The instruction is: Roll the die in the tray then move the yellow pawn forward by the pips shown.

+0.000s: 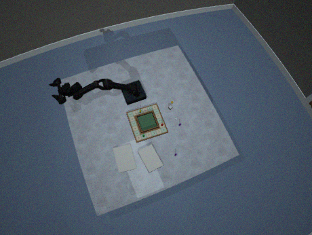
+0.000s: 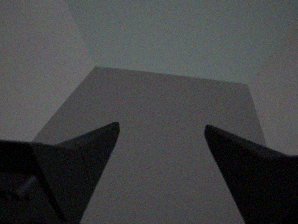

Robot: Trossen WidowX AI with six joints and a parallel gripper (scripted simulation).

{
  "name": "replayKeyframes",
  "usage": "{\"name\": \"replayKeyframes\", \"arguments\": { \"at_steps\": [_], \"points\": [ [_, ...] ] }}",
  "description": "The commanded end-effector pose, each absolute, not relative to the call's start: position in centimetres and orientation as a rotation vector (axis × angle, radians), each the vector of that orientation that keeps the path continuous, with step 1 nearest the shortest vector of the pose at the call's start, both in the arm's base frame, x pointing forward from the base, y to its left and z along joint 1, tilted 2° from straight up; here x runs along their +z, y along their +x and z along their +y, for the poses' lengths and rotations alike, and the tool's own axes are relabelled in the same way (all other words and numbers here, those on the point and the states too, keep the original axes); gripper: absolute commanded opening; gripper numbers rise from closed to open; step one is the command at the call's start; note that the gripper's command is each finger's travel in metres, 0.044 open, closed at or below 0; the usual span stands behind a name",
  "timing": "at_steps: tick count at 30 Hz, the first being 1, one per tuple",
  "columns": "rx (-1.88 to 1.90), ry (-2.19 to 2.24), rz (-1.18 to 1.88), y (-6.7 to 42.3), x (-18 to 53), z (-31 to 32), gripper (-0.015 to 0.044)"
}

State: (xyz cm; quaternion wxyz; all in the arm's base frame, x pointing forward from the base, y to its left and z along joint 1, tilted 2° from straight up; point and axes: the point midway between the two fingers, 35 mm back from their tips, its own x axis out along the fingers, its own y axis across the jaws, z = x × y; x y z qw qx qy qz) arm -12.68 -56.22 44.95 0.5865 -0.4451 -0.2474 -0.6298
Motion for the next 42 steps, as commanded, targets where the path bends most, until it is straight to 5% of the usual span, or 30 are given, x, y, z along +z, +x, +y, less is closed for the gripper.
{"name": "replayKeyframes", "arguments": {
  "at_steps": [1,5,21,42],
  "points": [
    [-1.466,-1.033,-0.577,-12.4,45.0,-56.3,0.0374],
    [-1.411,-0.925,-0.58,-7.5,45.0,-57.7,0.0275],
    [-1.086,-0.392,-0.466,18.0,39.7,-59.6,0.0275],
    [-0.64,0.174,-0.11,45.1,29.6,-43.6,0.0275]
  ]
}}
